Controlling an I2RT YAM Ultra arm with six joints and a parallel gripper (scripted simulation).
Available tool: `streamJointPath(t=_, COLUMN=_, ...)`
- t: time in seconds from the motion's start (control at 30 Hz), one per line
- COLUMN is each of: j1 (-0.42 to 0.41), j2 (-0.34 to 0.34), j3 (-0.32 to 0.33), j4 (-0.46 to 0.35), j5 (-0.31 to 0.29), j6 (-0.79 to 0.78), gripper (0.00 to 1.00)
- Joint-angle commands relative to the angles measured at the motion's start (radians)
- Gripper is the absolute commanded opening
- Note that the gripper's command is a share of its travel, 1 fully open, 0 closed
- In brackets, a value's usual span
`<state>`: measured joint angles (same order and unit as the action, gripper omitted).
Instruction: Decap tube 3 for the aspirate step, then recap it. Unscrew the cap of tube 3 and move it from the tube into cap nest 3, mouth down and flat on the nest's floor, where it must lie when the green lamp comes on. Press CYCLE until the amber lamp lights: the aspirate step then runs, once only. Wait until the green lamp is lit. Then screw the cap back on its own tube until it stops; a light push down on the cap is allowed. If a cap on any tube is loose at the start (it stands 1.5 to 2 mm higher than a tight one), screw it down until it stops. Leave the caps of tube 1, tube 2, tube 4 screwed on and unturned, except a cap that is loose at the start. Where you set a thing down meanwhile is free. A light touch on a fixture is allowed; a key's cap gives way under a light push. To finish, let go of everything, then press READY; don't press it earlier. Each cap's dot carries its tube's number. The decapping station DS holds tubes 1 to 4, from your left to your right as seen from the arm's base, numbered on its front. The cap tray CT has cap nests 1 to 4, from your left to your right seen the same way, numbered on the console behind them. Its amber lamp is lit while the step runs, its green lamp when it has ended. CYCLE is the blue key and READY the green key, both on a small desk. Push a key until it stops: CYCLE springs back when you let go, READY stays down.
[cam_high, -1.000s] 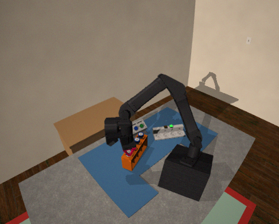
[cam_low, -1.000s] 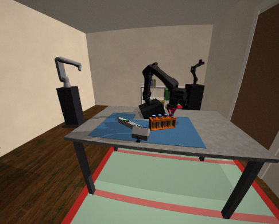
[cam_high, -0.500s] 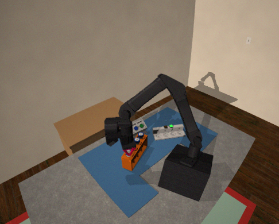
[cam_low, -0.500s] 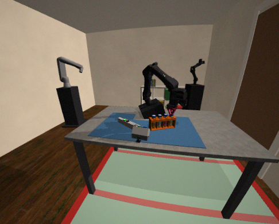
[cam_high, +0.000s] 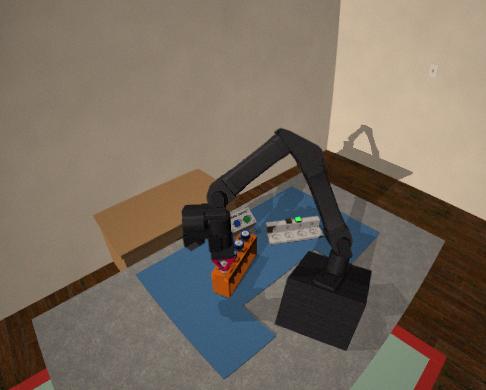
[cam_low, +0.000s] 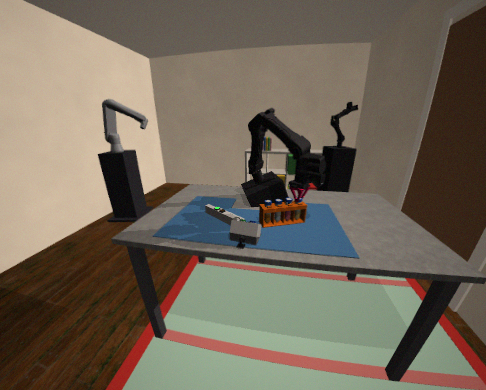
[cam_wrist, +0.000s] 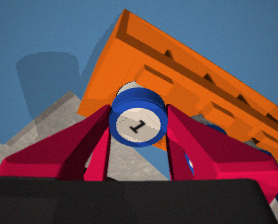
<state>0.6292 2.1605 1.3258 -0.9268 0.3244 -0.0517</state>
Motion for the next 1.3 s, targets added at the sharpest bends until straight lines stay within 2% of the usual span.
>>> streamJointPath(t=0.0, j1=0.002, j2=-0.006, j3=0.003, j4=0.006, j5=0.0, j6=0.106, gripper=0.0)
streamJointPath(t=0.4, j1=0.002, j2=-0.006, j3=0.003, j4=0.006, j5=0.0, j6=0.294, gripper=0.0)
streamJointPath(t=0.87, j1=0.002, j2=-0.006, j3=0.003, j4=0.006, j5=0.0, j6=0.295, gripper=0.0)
streamJointPath(t=0.9, j1=0.002, j2=-0.006, j3=0.003, j4=0.006, j5=0.0, j6=0.295, gripper=0.49)
streamJointPath(t=1.27, j1=0.005, j2=-0.01, j3=0.009, j4=-0.005, j5=0.0, j6=0.297, gripper=0.49)
